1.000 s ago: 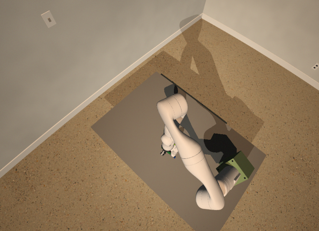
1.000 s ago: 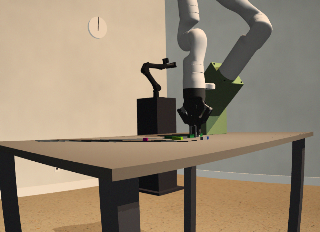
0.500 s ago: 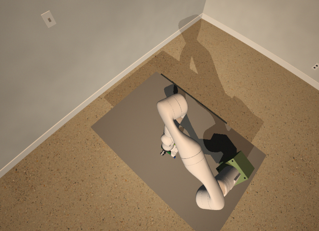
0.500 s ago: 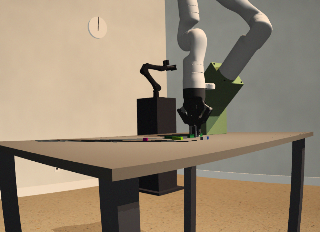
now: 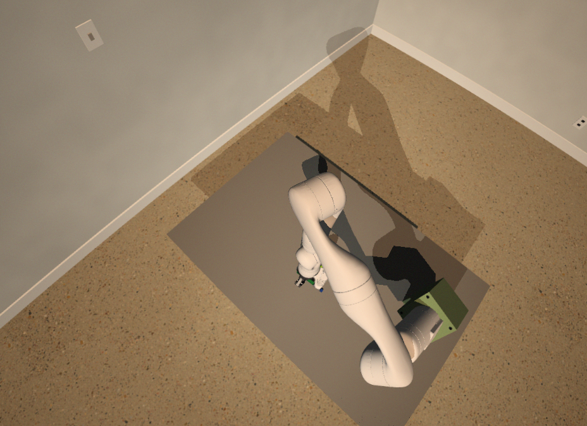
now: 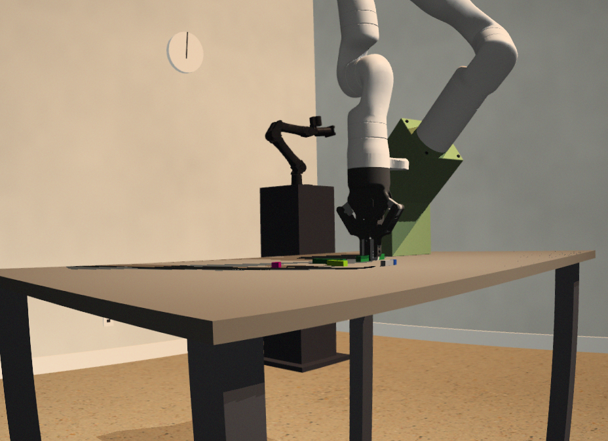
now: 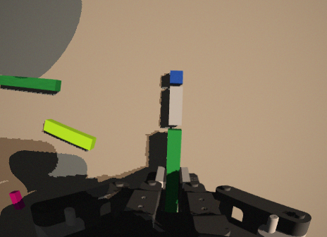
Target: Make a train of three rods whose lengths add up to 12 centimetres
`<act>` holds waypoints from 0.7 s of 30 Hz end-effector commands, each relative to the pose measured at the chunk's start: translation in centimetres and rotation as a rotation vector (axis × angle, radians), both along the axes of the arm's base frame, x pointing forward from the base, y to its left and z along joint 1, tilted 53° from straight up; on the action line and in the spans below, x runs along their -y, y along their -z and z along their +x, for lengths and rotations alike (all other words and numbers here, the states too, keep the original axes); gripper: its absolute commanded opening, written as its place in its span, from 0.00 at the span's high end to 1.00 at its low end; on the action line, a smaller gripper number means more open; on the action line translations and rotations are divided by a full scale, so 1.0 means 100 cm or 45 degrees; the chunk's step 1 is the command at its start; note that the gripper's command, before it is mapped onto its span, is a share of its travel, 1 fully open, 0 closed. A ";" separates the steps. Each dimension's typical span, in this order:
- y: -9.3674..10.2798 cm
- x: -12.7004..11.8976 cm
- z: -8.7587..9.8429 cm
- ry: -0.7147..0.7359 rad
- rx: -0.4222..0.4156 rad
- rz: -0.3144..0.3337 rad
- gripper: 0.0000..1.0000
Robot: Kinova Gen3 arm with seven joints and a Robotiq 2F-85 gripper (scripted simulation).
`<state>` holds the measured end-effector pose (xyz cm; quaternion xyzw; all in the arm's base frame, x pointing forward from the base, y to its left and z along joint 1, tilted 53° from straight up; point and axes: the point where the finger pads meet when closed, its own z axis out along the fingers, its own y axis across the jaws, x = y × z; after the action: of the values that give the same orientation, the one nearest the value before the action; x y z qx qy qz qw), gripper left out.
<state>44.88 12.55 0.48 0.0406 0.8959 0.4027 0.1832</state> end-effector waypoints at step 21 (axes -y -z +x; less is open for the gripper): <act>0.007 -0.008 0.005 0.001 0.001 -0.001 0.95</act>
<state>45.34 13.28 -0.22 0.0413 0.8960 0.4022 0.1838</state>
